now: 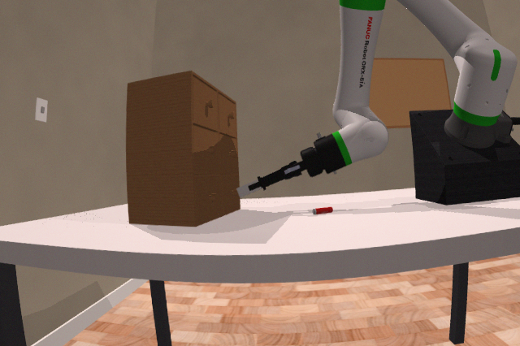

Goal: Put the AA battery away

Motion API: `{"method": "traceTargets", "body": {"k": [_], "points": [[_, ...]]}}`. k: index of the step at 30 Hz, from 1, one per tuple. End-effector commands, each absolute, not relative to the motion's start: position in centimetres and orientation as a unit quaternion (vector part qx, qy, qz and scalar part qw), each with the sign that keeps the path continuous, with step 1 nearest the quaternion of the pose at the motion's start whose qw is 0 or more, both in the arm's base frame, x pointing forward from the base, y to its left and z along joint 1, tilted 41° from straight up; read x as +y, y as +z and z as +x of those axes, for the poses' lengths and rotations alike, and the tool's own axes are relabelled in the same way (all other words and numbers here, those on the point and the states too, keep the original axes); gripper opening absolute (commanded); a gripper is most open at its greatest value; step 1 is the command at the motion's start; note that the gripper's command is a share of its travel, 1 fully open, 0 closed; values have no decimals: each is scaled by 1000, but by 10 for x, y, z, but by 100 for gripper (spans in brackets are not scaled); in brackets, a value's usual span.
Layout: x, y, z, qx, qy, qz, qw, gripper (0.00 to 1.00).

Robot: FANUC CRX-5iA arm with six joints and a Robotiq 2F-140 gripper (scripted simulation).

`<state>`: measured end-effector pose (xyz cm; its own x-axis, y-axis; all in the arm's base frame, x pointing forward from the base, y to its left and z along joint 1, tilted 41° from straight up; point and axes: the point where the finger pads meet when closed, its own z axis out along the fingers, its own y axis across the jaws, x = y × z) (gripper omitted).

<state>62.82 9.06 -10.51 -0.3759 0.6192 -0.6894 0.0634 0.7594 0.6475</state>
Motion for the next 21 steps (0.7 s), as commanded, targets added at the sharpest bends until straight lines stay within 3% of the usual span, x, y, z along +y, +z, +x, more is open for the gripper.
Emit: {"method": "traceTargets", "body": {"k": [1,21], "points": [[91,-105,625,784,270,217,515,0],[86,-95,574,784,270,217,515,0]]}}
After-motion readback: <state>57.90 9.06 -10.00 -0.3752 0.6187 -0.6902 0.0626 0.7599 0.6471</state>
